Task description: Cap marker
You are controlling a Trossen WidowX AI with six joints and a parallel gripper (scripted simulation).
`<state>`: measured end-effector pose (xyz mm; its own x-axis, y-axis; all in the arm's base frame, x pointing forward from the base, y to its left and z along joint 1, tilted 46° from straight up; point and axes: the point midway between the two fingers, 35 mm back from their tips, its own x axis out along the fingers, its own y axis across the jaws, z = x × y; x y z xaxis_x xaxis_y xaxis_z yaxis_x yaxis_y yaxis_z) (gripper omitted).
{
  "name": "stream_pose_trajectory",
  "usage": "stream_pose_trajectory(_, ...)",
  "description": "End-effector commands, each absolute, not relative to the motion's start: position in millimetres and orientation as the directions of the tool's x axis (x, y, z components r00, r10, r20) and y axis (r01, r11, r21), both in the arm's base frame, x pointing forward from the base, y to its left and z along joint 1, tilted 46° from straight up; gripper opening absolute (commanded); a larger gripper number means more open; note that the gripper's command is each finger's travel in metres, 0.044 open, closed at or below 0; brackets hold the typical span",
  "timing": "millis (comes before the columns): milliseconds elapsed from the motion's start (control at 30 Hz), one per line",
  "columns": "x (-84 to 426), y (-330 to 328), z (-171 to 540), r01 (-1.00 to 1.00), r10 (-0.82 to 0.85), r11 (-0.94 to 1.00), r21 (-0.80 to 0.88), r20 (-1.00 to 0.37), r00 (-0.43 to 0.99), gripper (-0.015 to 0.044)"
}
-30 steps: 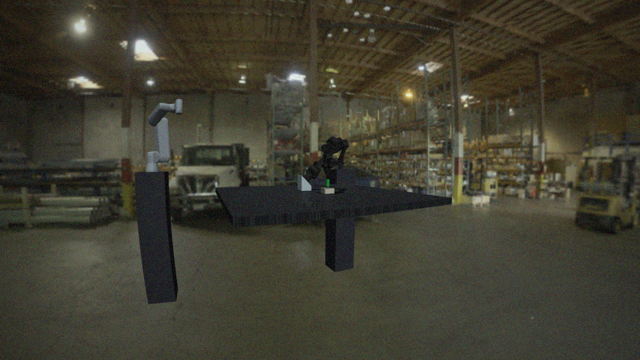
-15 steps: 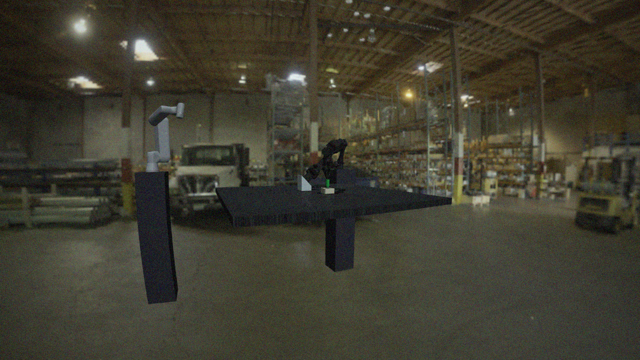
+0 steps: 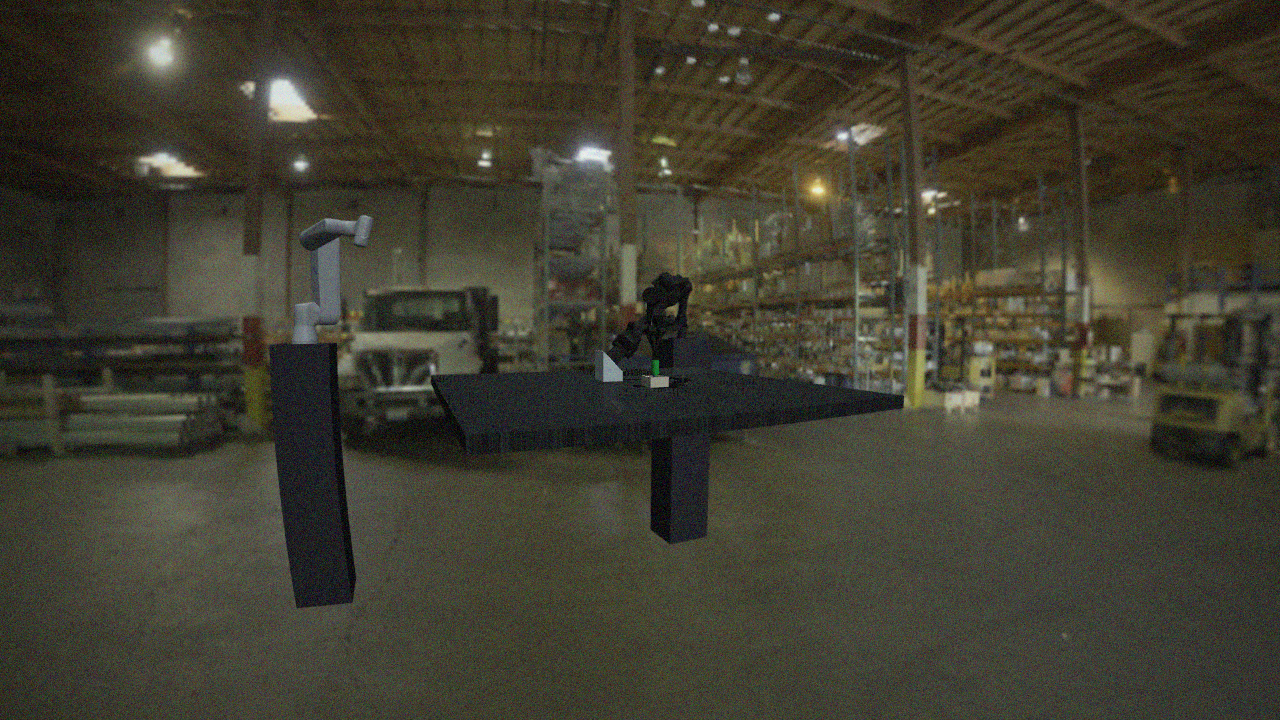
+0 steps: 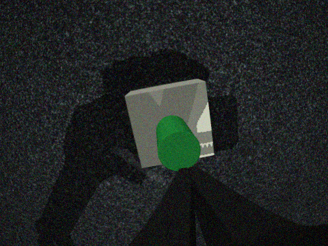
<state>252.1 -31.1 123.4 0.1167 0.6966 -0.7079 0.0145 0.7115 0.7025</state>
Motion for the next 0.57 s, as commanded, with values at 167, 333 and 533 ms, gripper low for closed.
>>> stream_pose_trajectory(167,242.1,-72.9,165.1,0.064,0.656,0.735,0.675,-0.732,0.185,0.0000)
stream_pose_trajectory(333,242.1,-72.9,165.1,0.064,0.656,0.735,0.675,-0.732,0.185,0.0105)
stream_pose_trajectory(533,242.1,-72.9,165.1,0.064,0.656,0.735,0.675,-0.732,0.185,0.0263)
